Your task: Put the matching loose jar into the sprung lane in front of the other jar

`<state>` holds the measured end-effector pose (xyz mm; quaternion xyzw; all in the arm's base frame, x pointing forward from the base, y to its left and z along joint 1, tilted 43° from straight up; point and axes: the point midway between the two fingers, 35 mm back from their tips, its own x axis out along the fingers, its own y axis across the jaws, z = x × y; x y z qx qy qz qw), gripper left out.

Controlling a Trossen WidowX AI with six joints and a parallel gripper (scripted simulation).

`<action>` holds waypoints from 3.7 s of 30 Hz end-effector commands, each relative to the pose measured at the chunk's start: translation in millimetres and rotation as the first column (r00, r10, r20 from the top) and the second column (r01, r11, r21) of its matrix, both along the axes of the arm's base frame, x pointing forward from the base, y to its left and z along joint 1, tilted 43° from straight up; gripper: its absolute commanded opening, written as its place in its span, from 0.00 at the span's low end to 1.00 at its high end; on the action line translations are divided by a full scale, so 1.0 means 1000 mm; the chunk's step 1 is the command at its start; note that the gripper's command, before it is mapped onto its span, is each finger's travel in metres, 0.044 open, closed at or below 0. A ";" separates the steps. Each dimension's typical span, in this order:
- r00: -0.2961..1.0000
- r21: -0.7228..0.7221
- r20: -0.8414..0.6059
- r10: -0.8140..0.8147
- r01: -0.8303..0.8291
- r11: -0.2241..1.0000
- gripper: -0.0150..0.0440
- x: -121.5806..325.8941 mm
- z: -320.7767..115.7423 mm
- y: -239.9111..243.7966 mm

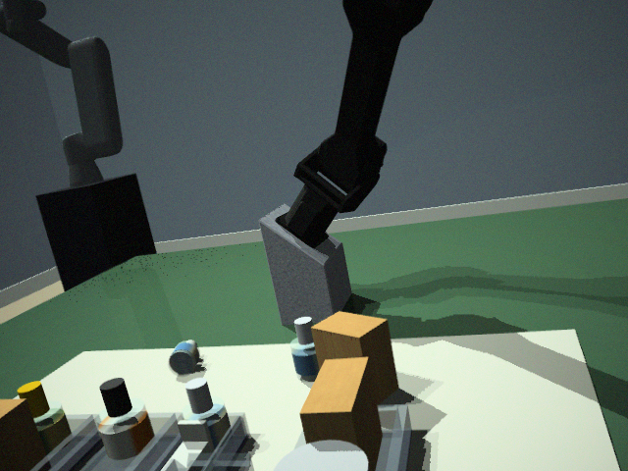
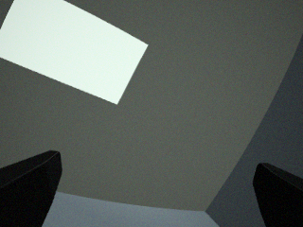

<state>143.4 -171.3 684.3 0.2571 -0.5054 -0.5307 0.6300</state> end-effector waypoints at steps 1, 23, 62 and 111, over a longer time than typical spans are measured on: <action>1.000 -0.003 0.000 -0.003 0.003 1.000 0.98 -0.002 0.000 0.000; 0.698 -0.231 -0.017 -0.716 0.694 0.682 1.00 -0.219 0.024 0.075; -0.852 0.313 -0.045 -0.522 0.485 -0.817 1.00 -0.146 -0.201 0.496; -0.994 0.930 0.085 -0.068 0.103 -0.352 1.00 0.053 -0.631 0.201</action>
